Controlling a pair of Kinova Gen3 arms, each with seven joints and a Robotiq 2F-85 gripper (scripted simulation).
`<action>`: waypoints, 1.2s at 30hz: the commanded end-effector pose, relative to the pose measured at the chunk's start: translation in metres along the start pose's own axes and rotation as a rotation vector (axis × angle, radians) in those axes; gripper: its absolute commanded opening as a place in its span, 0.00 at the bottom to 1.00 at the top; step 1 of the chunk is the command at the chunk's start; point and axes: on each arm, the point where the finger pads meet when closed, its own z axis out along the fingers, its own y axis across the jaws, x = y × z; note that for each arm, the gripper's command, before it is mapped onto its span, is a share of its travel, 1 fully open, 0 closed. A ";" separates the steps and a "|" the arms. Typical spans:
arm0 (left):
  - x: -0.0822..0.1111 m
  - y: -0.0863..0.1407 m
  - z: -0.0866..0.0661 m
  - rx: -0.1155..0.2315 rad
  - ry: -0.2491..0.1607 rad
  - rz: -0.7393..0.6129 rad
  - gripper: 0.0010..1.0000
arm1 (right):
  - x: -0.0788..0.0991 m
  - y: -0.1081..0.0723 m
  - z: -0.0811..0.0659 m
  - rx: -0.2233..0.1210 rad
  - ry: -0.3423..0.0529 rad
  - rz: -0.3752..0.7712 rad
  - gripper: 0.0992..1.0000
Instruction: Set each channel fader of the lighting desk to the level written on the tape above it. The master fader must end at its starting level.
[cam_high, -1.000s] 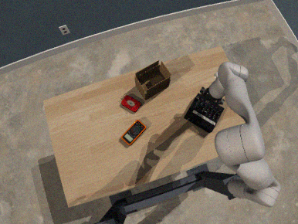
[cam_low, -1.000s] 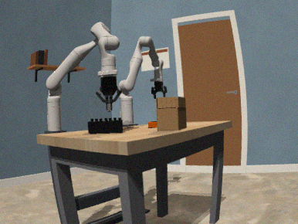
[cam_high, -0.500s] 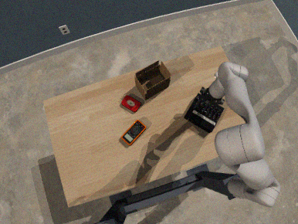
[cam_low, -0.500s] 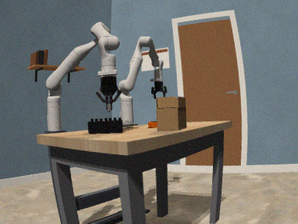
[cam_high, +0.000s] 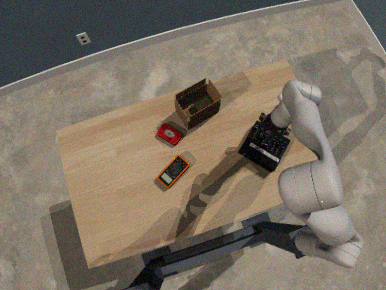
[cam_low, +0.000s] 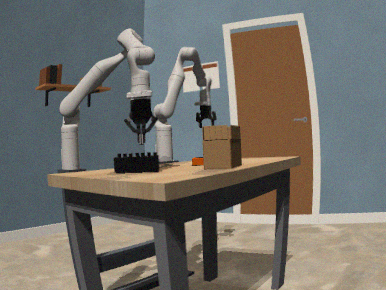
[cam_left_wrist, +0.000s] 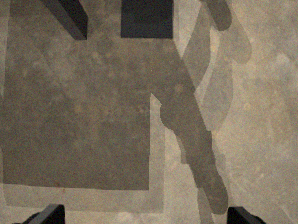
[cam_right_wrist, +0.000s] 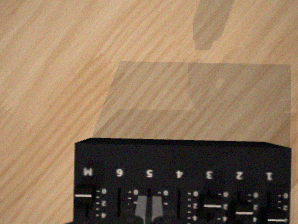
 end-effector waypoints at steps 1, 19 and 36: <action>0.000 0.000 -0.001 0.000 -0.002 0.000 1.00 | 0.000 0.000 0.000 0.002 0.001 0.000 0.00; 0.000 0.000 -0.001 0.000 -0.002 0.000 1.00 | 0.000 0.000 0.006 0.001 0.000 0.001 0.00; 0.000 0.000 -0.001 0.000 -0.002 0.000 1.00 | 0.000 -0.001 0.016 0.001 0.000 0.001 0.00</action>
